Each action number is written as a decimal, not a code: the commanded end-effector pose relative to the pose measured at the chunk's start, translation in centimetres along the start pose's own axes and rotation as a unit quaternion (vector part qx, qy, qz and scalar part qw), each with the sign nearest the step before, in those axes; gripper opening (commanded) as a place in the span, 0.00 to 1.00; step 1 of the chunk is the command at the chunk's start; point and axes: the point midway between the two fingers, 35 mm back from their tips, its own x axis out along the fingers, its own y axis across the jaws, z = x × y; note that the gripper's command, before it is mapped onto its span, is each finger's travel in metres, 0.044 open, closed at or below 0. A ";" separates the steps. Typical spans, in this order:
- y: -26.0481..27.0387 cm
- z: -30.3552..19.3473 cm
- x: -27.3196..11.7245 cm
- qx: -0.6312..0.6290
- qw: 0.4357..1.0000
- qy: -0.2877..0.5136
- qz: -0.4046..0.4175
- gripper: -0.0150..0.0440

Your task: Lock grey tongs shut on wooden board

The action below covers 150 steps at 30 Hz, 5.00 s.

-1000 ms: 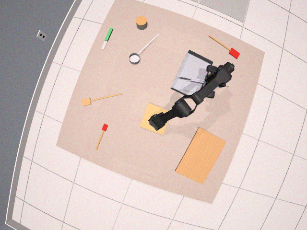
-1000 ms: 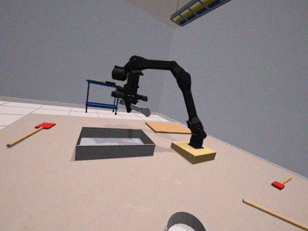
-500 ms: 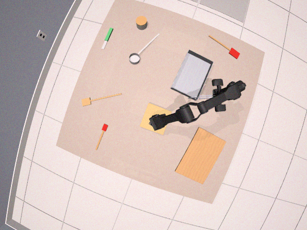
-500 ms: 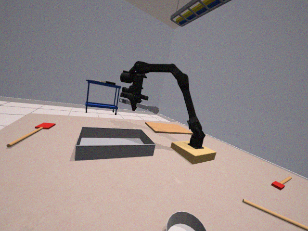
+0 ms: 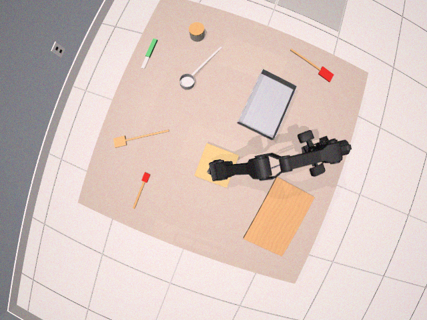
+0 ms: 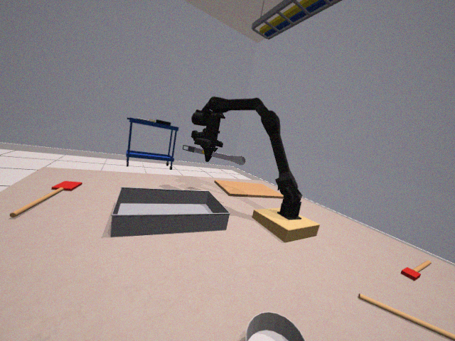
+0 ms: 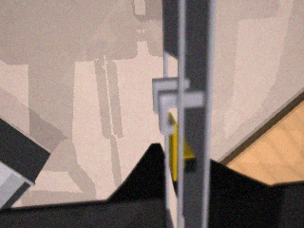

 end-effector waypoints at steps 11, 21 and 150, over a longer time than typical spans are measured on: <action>-3.7 -0.6 -0.3 -0.058 0.998 -0.003 -0.001 0.00; -9.1 -2.2 -0.3 -0.133 0.991 -0.002 -0.003 0.00; -25.6 -15.5 0.0 -0.379 0.723 0.510 -0.272 0.00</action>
